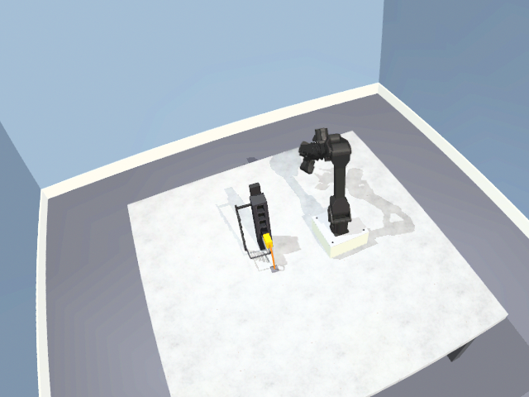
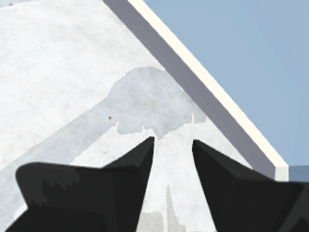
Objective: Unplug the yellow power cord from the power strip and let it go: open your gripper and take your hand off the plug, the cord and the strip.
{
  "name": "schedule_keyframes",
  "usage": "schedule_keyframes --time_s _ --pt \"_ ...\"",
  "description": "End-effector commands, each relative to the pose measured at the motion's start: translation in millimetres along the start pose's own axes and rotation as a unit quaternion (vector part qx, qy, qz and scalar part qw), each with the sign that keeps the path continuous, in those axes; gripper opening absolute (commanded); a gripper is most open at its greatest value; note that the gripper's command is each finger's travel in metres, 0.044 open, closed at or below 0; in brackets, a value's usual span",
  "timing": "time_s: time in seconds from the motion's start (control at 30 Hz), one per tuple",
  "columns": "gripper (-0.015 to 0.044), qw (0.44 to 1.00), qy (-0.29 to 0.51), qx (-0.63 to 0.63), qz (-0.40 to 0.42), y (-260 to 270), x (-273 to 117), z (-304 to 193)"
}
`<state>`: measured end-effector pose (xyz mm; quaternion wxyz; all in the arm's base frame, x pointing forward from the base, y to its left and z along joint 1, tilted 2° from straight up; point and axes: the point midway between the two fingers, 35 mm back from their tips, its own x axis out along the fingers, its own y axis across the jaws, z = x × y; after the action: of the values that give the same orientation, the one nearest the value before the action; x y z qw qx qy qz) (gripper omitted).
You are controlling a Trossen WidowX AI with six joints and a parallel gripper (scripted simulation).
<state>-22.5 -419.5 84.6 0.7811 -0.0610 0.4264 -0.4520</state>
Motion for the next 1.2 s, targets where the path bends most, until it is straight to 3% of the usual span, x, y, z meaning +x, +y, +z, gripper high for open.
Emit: schedule_keyframes --time_s 0.0,0.6,1.17 --pt "0.016 0.999 -0.017 -0.028 0.007 7.5 3.8 32.5" --pt "0.016 0.977 -0.128 -0.161 0.056 90.4 -9.2 200.7" --pt "0.016 0.926 -0.256 -0.256 0.103 205.3 -92.5 334.7"
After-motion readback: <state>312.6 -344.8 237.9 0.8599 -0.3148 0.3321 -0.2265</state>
